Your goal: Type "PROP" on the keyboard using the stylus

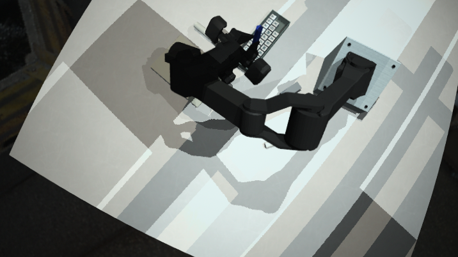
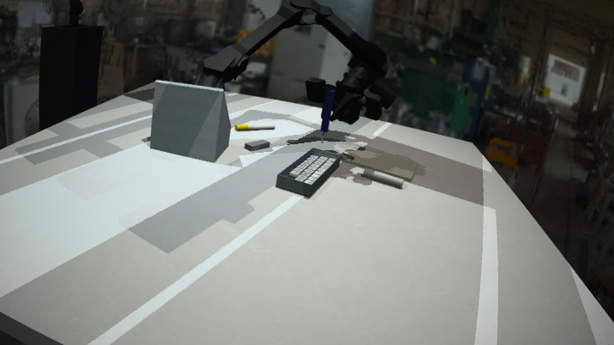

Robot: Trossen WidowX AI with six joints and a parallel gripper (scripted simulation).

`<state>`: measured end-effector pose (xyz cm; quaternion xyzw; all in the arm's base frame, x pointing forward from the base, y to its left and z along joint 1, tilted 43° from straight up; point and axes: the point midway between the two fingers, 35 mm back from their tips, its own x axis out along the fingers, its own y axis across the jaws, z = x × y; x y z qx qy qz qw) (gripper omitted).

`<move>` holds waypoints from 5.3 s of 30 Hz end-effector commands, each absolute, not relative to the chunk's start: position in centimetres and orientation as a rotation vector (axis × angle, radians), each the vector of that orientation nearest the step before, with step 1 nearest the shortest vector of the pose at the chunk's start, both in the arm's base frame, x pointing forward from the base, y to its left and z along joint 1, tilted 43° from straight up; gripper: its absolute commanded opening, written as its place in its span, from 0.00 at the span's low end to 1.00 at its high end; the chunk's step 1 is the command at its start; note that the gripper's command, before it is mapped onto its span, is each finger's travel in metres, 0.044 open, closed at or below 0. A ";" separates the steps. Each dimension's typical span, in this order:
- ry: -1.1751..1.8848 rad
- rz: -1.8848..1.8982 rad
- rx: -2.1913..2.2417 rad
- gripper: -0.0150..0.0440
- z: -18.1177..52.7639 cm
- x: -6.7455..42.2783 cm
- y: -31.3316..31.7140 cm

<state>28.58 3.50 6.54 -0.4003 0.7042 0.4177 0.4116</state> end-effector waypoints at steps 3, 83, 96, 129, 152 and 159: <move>1.637 1.048 -1.172 0.25 9.2 29.3 5.1; 1.632 1.050 -1.174 0.39 5.2 29.5 9.0; 1.632 1.050 -1.174 0.39 5.9 29.5 8.4; 1.953 1.051 -0.774 0.25 3.2 28.7 -0.6; 2.025 1.056 -0.651 0.25 0.9 28.1 -1.5; 2.024 1.057 -0.650 0.25 -0.5 28.1 -0.2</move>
